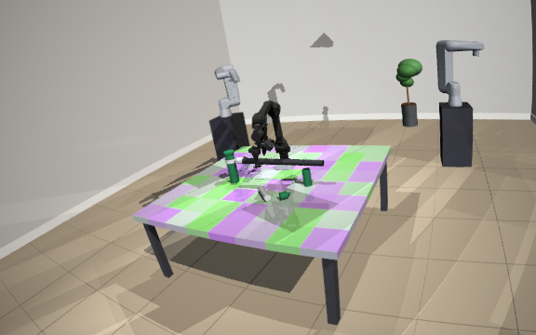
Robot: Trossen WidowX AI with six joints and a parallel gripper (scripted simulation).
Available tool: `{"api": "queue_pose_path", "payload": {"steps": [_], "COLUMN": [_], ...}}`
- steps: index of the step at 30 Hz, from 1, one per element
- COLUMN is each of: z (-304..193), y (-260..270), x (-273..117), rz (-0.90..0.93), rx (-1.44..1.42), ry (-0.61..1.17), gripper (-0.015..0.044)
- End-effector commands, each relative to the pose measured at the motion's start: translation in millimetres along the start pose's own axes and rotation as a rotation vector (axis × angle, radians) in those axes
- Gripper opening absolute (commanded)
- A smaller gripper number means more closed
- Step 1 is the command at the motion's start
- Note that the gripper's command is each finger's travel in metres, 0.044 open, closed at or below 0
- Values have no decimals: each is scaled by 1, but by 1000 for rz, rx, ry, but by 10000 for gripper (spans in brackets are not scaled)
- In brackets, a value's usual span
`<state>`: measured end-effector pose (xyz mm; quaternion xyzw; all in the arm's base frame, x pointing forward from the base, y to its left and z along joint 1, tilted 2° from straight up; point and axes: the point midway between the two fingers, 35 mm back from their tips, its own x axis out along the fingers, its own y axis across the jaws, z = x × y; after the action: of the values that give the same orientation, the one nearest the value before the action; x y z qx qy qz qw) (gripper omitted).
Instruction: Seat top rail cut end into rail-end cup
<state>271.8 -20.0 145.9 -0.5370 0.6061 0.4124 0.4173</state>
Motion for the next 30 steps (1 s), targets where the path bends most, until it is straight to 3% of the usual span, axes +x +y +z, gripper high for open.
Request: {"api": "queue_pose_path", "payload": {"steps": [1, 8, 30], "z": [0, 0, 0], "y": [-1, -1, -1], "x": [-4, -39, -39], "rz": [1, 11, 11], "rx": [-6, -53, -53], "ry": [0, 5, 5], "gripper": [440, 440, 440]}}
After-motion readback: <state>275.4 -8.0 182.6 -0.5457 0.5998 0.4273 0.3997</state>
